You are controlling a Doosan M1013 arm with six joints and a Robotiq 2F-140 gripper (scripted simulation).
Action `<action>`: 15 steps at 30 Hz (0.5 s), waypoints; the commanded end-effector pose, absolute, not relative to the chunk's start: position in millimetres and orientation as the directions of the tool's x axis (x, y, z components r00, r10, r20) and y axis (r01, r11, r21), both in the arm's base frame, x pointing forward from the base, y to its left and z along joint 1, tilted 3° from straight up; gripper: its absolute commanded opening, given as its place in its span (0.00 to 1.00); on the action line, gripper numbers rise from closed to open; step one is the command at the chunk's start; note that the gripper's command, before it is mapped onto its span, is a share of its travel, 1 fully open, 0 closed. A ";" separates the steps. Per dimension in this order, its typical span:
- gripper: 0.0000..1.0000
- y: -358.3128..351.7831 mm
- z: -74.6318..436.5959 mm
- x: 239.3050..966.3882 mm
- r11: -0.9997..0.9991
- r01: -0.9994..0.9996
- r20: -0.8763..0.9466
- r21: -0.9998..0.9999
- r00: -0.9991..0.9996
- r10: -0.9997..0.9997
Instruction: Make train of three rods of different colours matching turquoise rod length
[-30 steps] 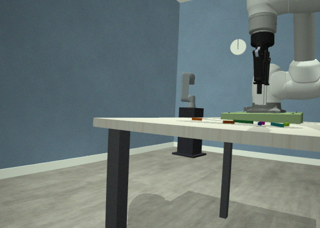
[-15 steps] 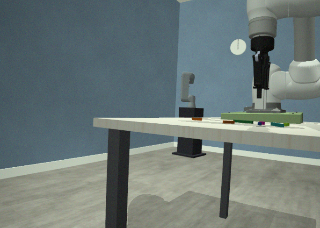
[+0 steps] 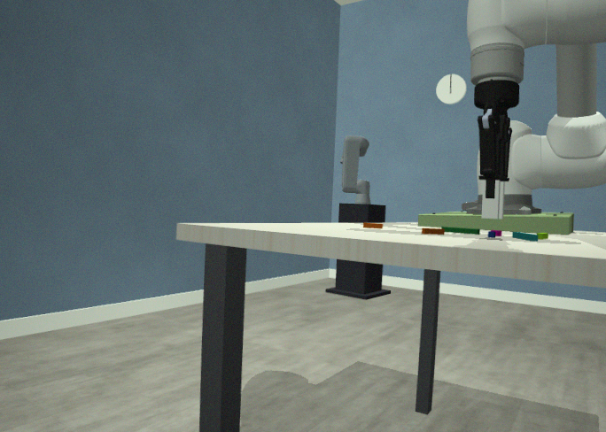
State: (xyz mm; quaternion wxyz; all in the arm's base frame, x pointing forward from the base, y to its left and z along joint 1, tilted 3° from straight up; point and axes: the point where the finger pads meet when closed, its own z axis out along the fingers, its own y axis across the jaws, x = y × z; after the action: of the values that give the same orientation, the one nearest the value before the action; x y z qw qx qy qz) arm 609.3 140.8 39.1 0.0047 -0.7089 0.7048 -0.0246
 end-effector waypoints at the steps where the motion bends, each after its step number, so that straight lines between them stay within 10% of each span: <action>1: 0.15 140.7 34.9 609.5 -0.006 -0.999 0.028 -0.041 0.005 -1.000; 15: 0.15 140.3 25.5 609.9 -0.006 -0.999 0.028 -0.041 0.005 -1.000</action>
State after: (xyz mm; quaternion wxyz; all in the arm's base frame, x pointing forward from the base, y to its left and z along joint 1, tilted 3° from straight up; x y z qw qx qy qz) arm 609.8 140.3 26.2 0.0047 -0.7089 0.7048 -0.0246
